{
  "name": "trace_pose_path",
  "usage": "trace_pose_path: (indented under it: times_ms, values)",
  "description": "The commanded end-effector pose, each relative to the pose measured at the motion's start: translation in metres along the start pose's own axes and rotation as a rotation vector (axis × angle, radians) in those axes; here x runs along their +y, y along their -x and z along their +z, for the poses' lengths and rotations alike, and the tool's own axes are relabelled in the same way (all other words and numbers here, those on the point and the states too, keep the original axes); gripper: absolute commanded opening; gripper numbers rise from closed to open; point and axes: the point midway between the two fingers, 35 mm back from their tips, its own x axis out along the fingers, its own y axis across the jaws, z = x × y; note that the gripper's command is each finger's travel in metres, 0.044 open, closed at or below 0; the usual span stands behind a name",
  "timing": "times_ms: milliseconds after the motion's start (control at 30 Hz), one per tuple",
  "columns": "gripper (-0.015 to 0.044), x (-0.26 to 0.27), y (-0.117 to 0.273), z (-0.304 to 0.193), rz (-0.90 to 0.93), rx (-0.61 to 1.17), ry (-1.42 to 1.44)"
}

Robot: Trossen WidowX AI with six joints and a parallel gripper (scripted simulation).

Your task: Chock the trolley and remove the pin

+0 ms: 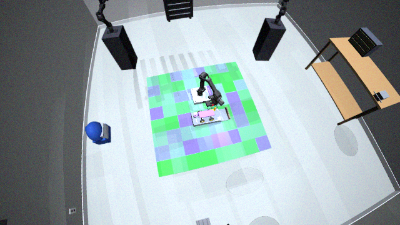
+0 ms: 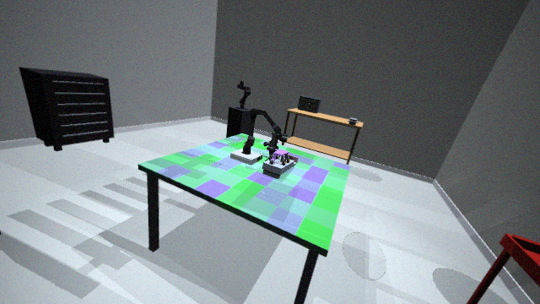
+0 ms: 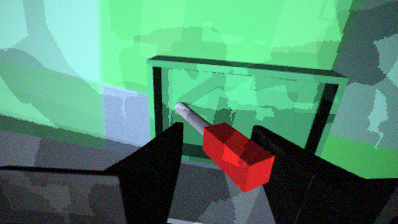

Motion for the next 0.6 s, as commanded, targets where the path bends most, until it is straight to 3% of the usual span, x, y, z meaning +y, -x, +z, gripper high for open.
trace_pose_path:
  times_ms: [0,567]
  values:
    - [0.0190,-0.0026,-0.0007,-0.0008,-0.002,0.003,-0.004]
    - [0.0190,-0.0118,-0.0057,-0.0009,-0.003,0.003,-0.004]
